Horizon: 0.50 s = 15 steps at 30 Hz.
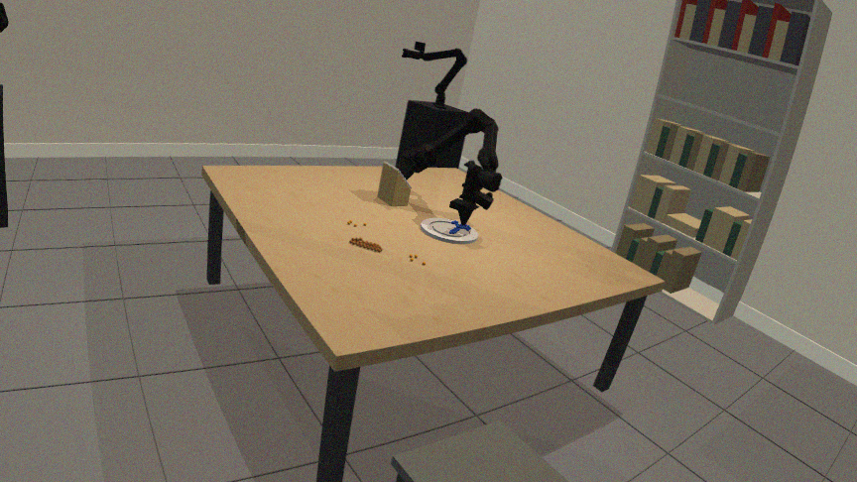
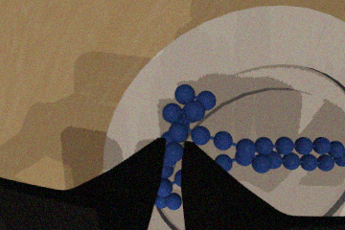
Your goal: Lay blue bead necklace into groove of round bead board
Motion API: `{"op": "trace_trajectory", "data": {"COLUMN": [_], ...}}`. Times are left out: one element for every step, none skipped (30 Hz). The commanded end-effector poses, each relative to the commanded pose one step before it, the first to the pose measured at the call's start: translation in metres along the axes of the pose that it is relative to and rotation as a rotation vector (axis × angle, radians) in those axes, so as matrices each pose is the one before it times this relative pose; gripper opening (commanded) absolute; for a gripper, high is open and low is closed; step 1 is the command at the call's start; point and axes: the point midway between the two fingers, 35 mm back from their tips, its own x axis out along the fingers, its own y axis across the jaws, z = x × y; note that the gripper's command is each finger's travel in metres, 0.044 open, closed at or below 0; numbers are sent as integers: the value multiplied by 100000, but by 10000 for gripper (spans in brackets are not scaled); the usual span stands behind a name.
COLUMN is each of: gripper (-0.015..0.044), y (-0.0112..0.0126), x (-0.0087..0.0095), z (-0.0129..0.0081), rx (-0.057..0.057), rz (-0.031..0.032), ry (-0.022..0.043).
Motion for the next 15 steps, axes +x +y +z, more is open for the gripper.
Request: {"op": "trace_trajectory", "data": {"gripper": [0,0,0,0,26,53,79,105,131,157,184,210,236,262,289], "y": [101,1,0,0,-270,0,0,0,0,0,0,0,0,0,0], "x": [794,26,0,0,-535,0,0,0,0,0,0,0,0,0,0], "z": [-107,-1,0,0,75,0,0,0,0,0,0,0,0,0,0], "rx": [-22,0,0,0,356,0,0,0,0,0,0,0,0,0,0], "rz": [498,2,0,0,-964,0,0,0,0,0,0,0,0,0,0], "ry": [387,-1,0,0,-508,0,0,0,0,0,0,0,0,0,0]}}
